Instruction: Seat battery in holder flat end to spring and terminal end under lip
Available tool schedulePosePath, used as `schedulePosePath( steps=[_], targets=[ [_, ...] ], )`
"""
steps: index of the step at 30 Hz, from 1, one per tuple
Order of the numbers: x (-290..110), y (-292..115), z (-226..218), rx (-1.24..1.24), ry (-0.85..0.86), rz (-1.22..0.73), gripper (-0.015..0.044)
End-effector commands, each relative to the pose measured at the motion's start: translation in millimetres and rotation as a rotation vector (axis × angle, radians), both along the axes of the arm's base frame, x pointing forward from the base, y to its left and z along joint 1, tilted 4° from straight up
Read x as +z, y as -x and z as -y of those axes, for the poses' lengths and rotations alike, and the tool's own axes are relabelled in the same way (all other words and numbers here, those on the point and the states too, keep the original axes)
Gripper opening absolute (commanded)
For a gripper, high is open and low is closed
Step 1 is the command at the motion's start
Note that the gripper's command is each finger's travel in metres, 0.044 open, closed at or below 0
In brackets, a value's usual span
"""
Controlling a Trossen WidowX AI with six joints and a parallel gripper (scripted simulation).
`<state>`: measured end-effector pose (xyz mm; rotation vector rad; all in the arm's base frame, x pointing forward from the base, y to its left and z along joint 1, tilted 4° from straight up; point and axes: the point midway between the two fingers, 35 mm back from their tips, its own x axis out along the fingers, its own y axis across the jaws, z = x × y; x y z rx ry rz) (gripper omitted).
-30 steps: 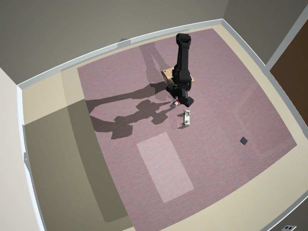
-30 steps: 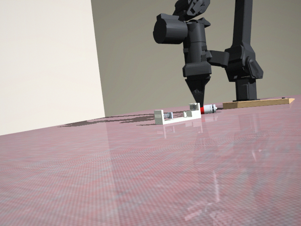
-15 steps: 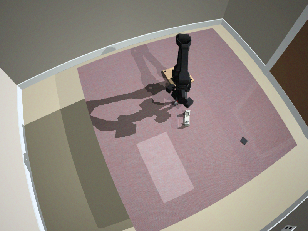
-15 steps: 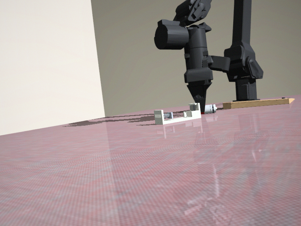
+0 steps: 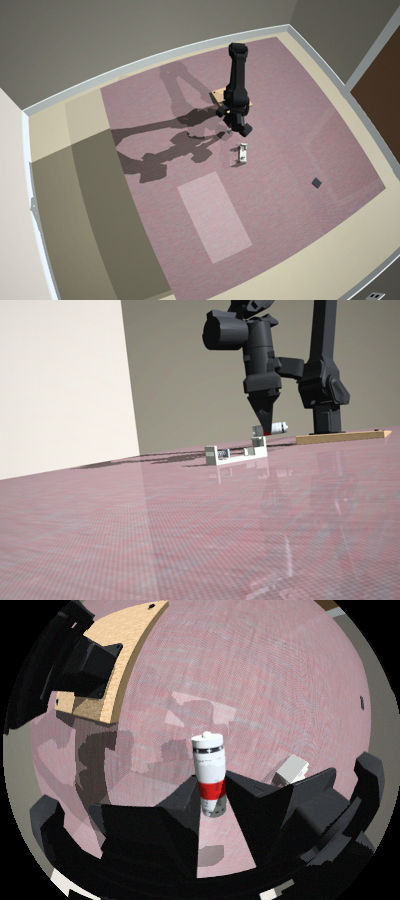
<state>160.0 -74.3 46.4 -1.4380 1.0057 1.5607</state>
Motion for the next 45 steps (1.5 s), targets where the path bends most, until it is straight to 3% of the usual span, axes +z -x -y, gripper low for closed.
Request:
schedulePosePath(
  steps=[1,6,27,45],
  targets=[
    [18,-2,0,0.005,0.003,0.014,0.0065],
    [21,-10,2,0.049,0.001,0.017,0.0065],
    [41,-137,0,0.676,-0.029,0.049,0.0065],
    [8,-131,-3,0.670,-0.186,-0.094,0.0065]
  ],
)
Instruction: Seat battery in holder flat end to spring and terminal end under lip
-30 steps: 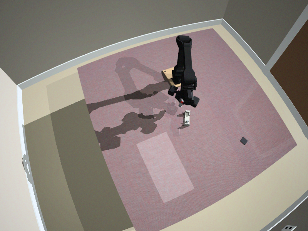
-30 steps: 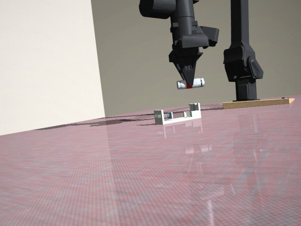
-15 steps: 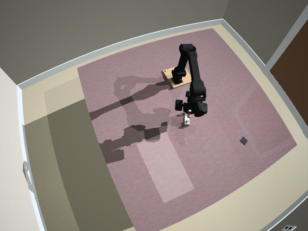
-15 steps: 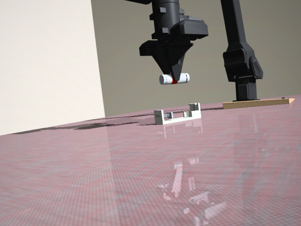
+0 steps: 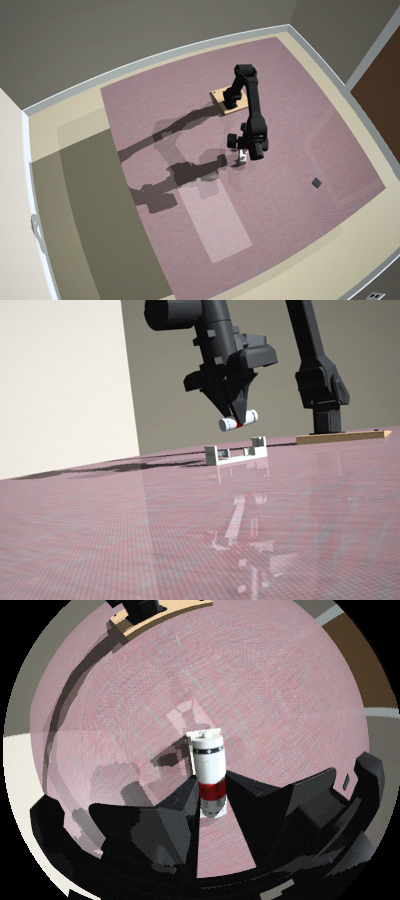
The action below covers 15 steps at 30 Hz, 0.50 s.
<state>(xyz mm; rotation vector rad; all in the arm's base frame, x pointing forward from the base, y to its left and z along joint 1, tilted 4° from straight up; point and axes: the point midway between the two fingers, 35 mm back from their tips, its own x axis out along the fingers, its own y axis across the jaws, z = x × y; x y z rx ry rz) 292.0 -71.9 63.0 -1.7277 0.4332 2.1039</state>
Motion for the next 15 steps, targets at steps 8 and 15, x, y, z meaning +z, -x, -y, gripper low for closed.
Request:
schedulePosePath(
  steps=[8,15],
  targets=[
    [-16.7,3.1,-1.6,0.001,-0.052,-0.097,0.0065],
    [-19.7,1.3,-0.8,0.002,-0.073,-0.139,0.0065]
  ],
)
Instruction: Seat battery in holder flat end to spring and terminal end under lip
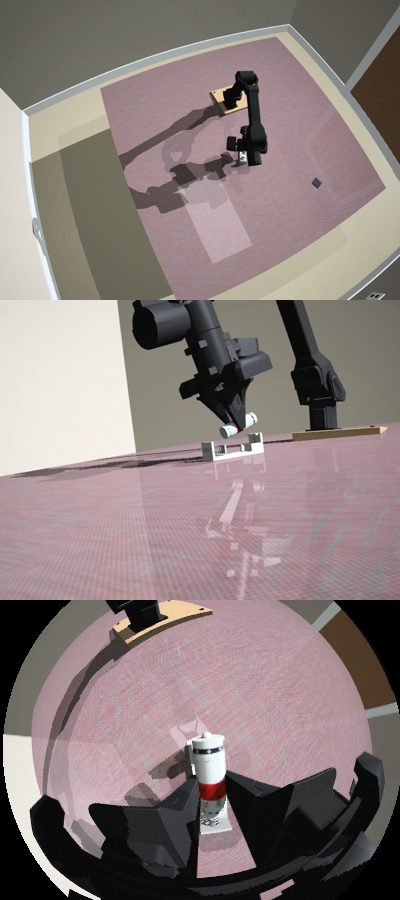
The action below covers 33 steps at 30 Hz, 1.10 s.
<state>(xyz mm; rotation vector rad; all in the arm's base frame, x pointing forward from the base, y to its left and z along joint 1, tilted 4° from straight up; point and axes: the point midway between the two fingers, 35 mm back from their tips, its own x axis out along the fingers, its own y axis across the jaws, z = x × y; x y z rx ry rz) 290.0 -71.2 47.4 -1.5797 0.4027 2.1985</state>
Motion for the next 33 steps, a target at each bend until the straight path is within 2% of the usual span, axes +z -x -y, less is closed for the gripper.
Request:
schedulePosePath(
  steps=[1,33],
  targets=[
    [-5,-1,0,0.005,-0.019,-0.031,0.0065],
    [-19,-7,3,0.006,-0.110,-0.207,0.0065]
  ],
)
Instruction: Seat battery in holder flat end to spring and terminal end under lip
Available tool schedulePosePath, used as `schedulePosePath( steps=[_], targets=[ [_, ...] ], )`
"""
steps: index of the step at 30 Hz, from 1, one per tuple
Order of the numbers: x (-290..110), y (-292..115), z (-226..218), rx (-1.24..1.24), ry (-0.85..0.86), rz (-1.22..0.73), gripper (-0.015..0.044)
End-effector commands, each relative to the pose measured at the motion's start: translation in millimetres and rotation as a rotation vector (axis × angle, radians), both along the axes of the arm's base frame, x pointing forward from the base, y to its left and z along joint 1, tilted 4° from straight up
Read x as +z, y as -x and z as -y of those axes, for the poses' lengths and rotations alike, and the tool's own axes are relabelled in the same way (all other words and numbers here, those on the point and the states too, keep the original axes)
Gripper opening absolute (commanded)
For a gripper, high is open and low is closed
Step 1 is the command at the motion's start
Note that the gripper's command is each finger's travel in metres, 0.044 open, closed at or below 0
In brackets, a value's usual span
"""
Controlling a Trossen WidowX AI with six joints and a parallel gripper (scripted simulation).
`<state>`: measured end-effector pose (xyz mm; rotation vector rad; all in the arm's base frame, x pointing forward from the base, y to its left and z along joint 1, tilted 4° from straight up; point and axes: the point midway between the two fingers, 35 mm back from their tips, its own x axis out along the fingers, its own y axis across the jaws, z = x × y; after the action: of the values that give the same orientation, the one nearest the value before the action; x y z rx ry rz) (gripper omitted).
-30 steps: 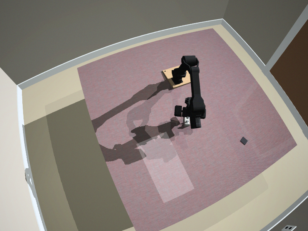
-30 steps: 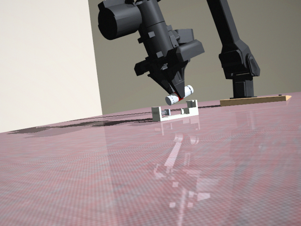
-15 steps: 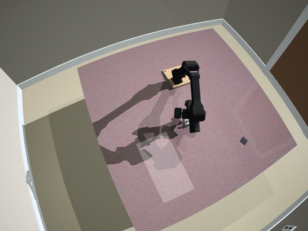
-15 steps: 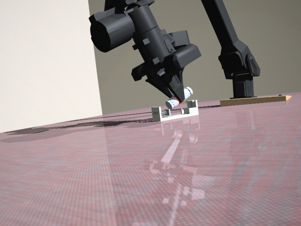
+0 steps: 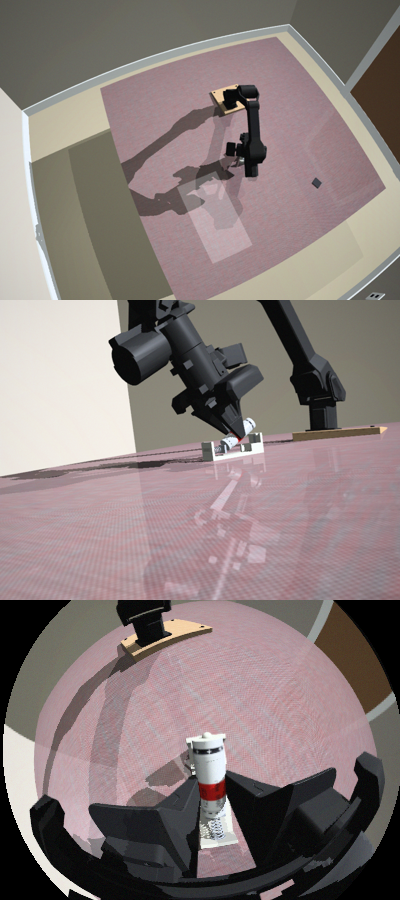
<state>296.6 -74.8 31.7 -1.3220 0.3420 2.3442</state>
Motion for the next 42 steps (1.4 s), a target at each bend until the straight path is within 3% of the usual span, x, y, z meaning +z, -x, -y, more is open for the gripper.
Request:
schedulePosePath(
  steps=[1,42],
  targets=[
    [-3,-1,0,0.003,-0.012,-0.013,0.0065],
    [-6,-21,11,0.005,-0.008,-0.012,0.0065]
  ],
)
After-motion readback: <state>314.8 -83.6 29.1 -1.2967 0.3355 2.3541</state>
